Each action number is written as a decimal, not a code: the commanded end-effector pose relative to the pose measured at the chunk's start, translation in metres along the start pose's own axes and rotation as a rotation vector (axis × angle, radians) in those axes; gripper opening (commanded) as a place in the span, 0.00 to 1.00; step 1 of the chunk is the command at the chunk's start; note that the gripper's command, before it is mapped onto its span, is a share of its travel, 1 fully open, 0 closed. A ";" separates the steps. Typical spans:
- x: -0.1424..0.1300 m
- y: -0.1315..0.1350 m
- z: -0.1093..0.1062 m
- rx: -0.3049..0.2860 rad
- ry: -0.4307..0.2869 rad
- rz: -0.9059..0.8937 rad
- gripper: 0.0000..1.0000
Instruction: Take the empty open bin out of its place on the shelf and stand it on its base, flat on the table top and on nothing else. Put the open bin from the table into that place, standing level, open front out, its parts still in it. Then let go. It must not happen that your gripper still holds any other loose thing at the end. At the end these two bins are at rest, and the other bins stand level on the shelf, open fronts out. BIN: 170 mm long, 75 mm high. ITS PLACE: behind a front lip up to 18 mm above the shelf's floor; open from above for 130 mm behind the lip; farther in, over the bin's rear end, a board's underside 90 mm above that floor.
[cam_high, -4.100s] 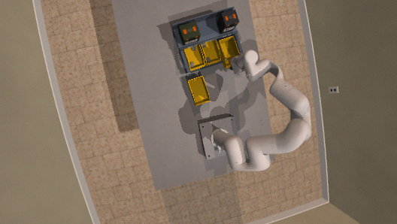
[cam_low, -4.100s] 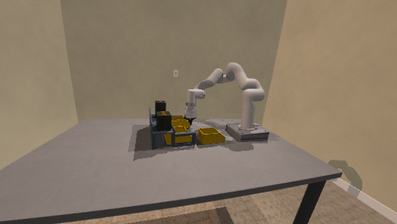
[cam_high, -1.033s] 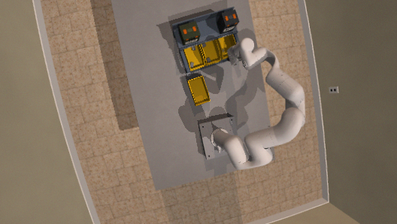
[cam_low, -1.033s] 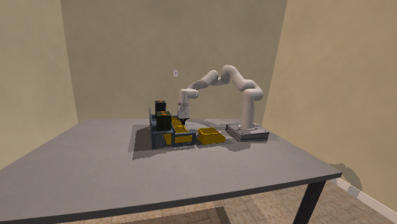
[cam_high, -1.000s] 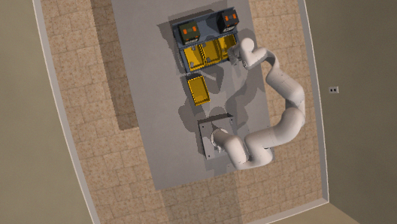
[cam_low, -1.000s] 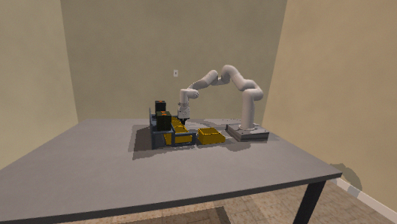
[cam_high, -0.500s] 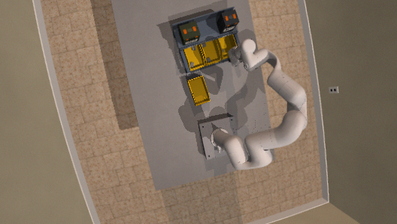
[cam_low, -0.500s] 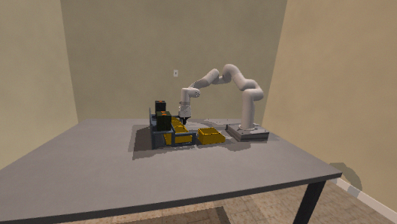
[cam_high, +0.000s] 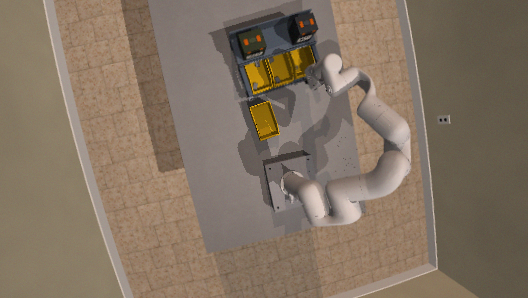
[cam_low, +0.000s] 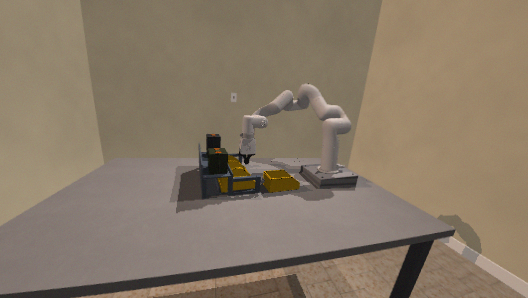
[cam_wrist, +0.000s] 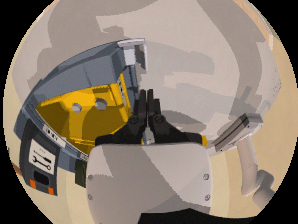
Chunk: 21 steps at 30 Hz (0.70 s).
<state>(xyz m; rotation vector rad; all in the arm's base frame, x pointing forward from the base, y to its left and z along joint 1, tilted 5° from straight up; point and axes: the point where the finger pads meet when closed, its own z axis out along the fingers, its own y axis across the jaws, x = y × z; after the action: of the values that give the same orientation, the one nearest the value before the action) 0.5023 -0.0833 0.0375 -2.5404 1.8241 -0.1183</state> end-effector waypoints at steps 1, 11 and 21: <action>0.000 -0.001 -0.003 0.003 0.002 -0.001 0.00; 0.000 -0.001 -0.049 0.003 0.002 -0.001 0.00; 0.000 -0.001 -0.062 0.003 0.002 -0.001 0.00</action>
<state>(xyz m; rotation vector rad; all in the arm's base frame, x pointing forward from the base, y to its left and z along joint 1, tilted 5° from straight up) 0.4978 -0.0815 0.0970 -2.5405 1.8248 -0.1179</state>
